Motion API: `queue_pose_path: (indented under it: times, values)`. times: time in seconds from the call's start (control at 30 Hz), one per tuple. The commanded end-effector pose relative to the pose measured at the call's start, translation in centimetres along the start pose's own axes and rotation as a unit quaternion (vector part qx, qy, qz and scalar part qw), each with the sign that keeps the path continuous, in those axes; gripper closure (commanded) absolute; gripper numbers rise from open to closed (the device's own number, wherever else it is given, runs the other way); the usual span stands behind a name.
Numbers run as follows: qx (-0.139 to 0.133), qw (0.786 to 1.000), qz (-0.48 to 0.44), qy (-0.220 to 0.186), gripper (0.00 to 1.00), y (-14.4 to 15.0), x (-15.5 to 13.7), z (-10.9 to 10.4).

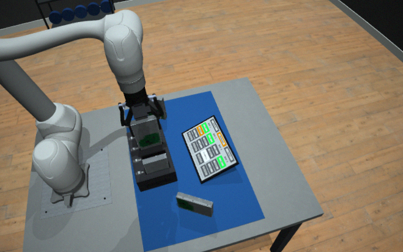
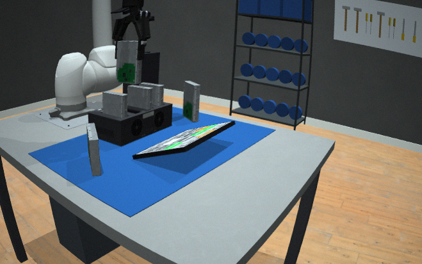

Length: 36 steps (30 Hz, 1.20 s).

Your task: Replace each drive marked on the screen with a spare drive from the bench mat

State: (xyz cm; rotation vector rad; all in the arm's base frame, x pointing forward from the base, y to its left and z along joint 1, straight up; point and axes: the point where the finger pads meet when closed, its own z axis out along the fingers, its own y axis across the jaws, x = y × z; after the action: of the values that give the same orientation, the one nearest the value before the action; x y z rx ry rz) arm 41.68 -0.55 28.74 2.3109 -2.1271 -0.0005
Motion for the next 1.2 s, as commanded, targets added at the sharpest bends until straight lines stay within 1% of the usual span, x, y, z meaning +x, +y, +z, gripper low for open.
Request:
queue_pose_path:
  times: [0.0, 0.23, 0.43, 0.5, 0.77, 1.0, 1.07, 1.17]
  values:
    - [0.000, 1.000, 0.000, 0.000, 0.90, -0.1, -0.1, -0.1]
    - [0.000, 1.000, 0.000, 0.000, 0.90, -1.2, -0.5, -0.3]
    - [0.000, 1.000, 0.000, 0.000, 0.90, -3.1, -1.5, -0.6]
    - [0.000, 1.000, 0.000, 0.000, 0.90, -3.1, -1.5, -0.6]
    - [0.000, 1.000, 0.000, 0.000, 0.90, -6.9, -3.8, -1.2]
    - [0.000, 1.000, 0.000, 0.000, 0.90, -11.2, -6.9, -1.6]
    - [0.000, 1.000, 0.000, 0.000, 0.90, -11.2, -6.9, -1.6]
    - [0.000, 1.000, 0.000, 0.000, 0.90, -13.1, -8.5, -1.7]
